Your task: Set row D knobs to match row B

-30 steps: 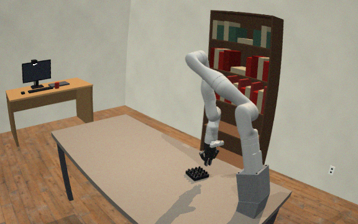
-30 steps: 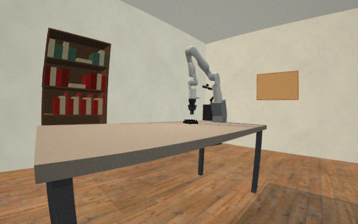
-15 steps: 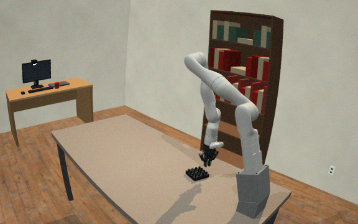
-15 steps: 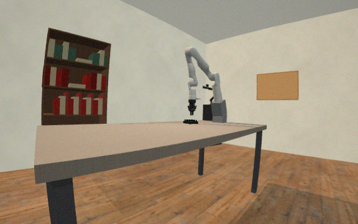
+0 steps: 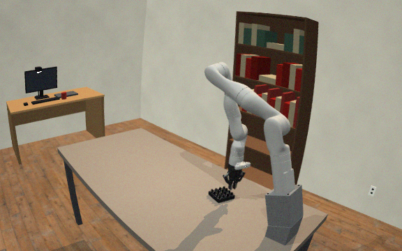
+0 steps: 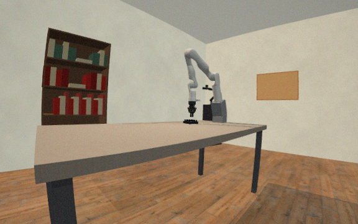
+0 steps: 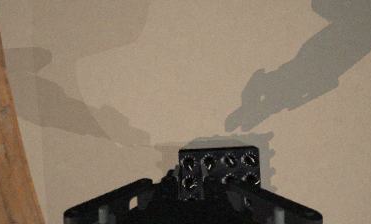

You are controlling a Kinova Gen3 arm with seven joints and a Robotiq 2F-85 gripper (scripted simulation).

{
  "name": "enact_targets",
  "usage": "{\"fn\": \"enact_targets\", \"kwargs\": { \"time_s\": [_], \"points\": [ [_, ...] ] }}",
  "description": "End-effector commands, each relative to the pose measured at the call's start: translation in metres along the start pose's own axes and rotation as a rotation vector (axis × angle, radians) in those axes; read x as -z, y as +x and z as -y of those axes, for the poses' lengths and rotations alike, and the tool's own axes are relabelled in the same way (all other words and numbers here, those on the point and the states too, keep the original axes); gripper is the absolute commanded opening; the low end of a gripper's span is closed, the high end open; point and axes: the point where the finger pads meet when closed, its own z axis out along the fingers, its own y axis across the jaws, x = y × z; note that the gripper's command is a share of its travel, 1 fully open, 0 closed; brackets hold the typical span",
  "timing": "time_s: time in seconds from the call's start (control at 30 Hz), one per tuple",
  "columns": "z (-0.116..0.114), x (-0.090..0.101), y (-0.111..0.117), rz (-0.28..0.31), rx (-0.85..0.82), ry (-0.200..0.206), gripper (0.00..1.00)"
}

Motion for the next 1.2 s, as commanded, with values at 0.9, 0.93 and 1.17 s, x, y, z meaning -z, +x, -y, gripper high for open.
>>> {"fn": "enact_targets", "kwargs": {
  "time_s": [0.9,0.93,1.17],
  "points": [
    [0.002,-0.019,0.0,-0.001,0.001,0.005,0.19],
    [0.002,-0.019,0.0,-0.001,0.001,0.005,0.19],
    [0.002,-0.019,0.0,-0.001,0.001,0.005,0.19]
  ]
}}
